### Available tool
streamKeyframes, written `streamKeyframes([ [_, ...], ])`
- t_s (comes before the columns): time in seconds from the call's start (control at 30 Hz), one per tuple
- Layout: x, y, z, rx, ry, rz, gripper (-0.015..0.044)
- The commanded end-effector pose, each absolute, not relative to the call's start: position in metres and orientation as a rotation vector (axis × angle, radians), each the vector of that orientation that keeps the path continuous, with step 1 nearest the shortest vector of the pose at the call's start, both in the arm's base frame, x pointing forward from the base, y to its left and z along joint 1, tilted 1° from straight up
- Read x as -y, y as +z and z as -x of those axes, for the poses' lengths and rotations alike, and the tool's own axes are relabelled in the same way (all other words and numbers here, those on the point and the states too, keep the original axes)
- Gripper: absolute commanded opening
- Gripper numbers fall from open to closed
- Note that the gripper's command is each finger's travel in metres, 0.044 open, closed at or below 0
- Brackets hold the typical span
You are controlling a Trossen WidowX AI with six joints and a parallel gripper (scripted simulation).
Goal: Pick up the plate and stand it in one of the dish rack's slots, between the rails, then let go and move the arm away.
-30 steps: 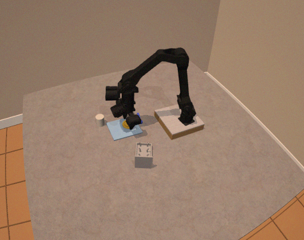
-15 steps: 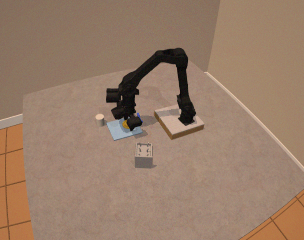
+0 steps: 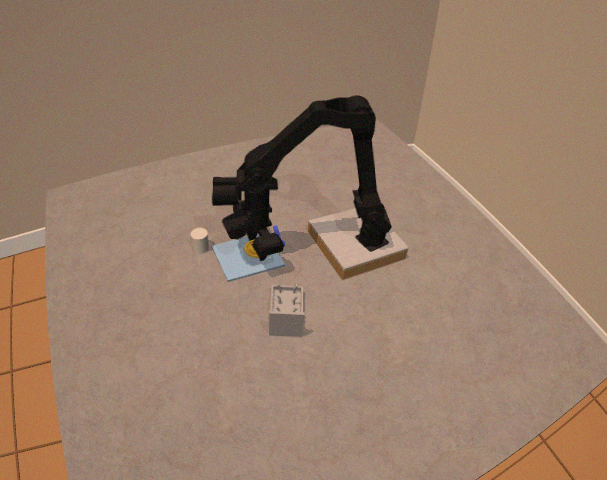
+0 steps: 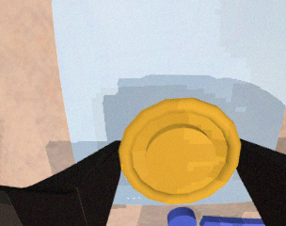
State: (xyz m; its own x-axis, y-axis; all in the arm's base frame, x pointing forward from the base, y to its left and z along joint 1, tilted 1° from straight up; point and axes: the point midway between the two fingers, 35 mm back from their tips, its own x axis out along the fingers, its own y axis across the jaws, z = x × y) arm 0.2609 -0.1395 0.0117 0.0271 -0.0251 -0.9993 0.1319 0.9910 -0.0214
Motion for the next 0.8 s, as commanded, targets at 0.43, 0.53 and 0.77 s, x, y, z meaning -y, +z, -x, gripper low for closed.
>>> streamKeyframes([
  [0.43, 0.145, 0.078, -0.272, -1.539, -0.125, -0.084, 0.0],
  [0.53, 0.145, 0.092, -0.273, -1.538, -0.125, -0.084, 0.0],
  [0.77, 0.145, 0.121, -0.274, -1.538, -0.125, -0.084, 0.0],
])
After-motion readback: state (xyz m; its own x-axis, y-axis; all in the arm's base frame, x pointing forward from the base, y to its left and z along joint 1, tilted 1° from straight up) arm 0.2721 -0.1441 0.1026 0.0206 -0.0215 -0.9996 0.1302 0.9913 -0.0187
